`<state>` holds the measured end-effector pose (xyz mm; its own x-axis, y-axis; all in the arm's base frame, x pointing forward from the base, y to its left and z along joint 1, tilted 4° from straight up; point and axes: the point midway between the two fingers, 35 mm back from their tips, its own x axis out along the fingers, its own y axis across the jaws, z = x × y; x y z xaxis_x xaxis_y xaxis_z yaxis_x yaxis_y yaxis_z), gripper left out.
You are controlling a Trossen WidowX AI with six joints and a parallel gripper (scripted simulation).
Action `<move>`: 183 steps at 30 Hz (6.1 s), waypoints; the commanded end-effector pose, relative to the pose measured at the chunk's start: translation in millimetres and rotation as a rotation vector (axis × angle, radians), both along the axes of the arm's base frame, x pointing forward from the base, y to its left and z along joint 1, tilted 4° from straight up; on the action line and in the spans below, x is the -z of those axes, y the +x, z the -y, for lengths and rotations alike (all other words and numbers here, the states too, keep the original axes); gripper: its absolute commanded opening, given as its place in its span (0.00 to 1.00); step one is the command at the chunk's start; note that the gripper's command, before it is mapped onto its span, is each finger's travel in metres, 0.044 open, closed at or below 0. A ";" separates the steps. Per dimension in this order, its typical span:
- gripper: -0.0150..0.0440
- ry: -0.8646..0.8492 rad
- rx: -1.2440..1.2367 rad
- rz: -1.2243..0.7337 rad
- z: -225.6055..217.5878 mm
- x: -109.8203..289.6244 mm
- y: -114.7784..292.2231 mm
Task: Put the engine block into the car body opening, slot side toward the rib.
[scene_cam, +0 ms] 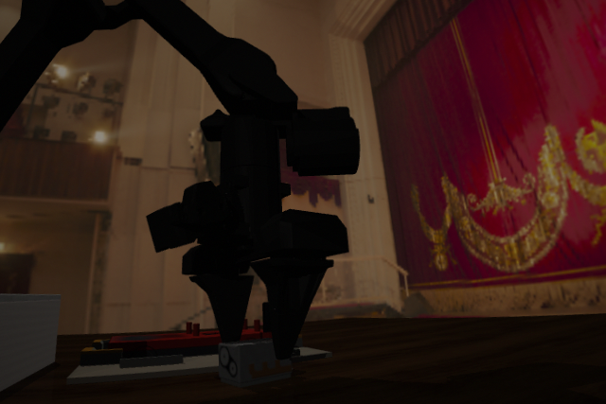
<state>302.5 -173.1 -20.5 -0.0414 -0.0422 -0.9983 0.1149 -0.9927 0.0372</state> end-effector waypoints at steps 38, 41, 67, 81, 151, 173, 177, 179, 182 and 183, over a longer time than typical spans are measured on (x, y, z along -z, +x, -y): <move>0.25 0.003 -0.006 0.003 0.1 -64.9 8.8; 0.25 0.003 -0.006 0.003 -0.5 -74.5 8.9; 0.25 0.015 -0.266 -0.007 -13.2 -120.3 9.5; 0.25 0.034 -0.753 -0.025 -28.1 -113.2 17.3; 0.25 0.122 -3.178 -0.115 -107.5 -77.3 42.8; 0.25 0.138 -3.938 -0.144 -132.8 -66.7 47.2; 0.25 0.140 -4.076 -0.150 -137.4 -64.7 47.7; 0.25 0.141 -4.145 -0.153 -139.7 -63.8 47.9; 0.25 0.142 -4.249 -0.157 -143.2 -62.3 48.1; 0.25 0.142 -4.284 -0.159 -144.4 -61.8 48.2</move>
